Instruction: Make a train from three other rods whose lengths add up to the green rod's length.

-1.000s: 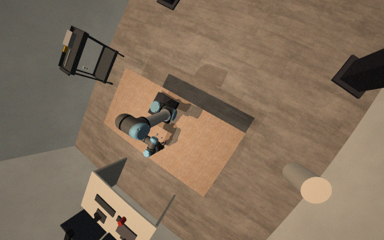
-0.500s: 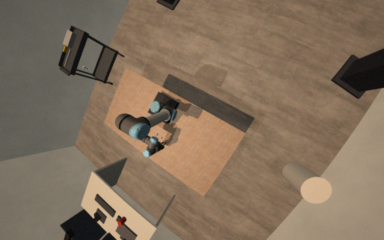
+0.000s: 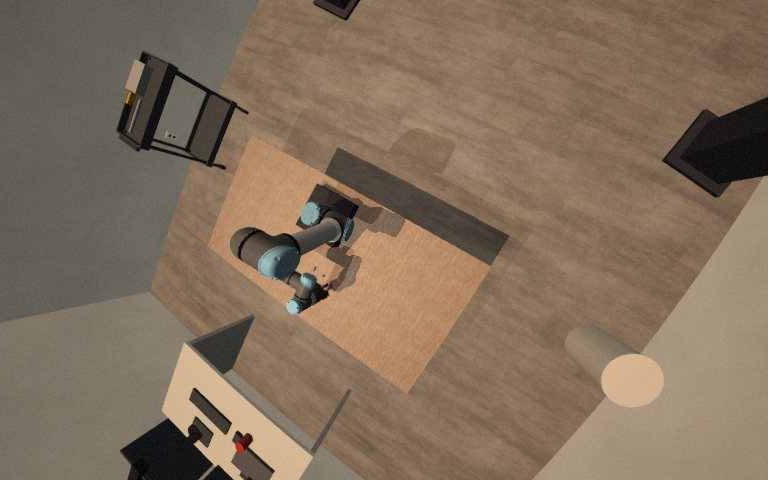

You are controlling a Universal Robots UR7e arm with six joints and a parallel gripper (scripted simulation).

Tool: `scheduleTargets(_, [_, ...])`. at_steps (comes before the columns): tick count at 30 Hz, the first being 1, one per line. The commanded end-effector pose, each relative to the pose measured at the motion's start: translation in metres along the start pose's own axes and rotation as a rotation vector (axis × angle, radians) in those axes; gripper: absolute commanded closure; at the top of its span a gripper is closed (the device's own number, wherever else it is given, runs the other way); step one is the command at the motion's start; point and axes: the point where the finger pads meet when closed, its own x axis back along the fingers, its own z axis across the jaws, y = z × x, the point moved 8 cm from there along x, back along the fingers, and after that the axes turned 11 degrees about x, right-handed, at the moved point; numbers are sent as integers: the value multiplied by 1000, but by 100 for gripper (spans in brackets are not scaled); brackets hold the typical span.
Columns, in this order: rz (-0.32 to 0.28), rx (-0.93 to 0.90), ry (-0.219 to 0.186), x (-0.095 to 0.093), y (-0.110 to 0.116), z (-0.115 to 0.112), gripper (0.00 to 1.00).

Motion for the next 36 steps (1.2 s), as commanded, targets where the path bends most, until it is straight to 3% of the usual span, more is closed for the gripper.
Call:
scheduleTargets(1, [4, 1, 1, -5, -2, 1, 46])
scheduleTargets(17, [4, 1, 1, -17, -2, 1, 46])
scheduleTargets(36, [1, 1, 1, -17, -1, 1, 46])
